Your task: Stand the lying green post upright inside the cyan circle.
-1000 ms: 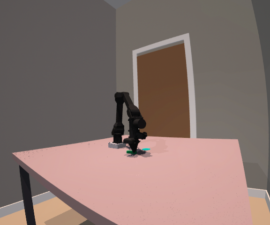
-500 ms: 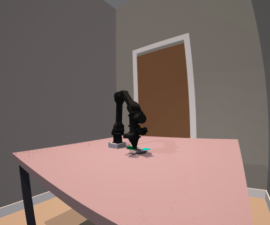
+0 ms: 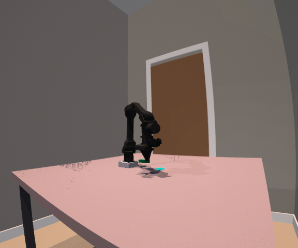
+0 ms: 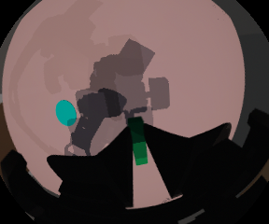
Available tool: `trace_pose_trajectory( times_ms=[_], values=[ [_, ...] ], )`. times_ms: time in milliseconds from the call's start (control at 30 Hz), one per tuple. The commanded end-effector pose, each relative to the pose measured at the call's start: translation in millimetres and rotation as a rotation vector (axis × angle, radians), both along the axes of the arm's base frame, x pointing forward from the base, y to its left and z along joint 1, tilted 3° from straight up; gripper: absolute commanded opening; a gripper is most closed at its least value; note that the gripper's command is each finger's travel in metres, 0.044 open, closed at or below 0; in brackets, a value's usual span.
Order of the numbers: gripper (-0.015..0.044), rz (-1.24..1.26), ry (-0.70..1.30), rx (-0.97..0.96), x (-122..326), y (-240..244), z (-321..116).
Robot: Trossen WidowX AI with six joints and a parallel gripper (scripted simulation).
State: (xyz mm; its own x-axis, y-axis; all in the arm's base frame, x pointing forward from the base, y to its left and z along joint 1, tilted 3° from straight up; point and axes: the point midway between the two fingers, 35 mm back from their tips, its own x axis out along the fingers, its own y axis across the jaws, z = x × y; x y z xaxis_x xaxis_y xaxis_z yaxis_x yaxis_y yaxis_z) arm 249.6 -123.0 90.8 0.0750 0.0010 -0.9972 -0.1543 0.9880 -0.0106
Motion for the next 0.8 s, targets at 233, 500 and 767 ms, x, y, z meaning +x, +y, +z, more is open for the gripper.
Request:
trace_pose_trajectory(
  times_ms=[233,500,767],
  values=[
    [0.0023,0.015,0.001,-0.004,-5,2,29],
    [0.0023,0.023,0.006,-0.004,-10,4,48],
    [0.0023,-0.034,0.006,0.0,-7,18,52]
  ],
)
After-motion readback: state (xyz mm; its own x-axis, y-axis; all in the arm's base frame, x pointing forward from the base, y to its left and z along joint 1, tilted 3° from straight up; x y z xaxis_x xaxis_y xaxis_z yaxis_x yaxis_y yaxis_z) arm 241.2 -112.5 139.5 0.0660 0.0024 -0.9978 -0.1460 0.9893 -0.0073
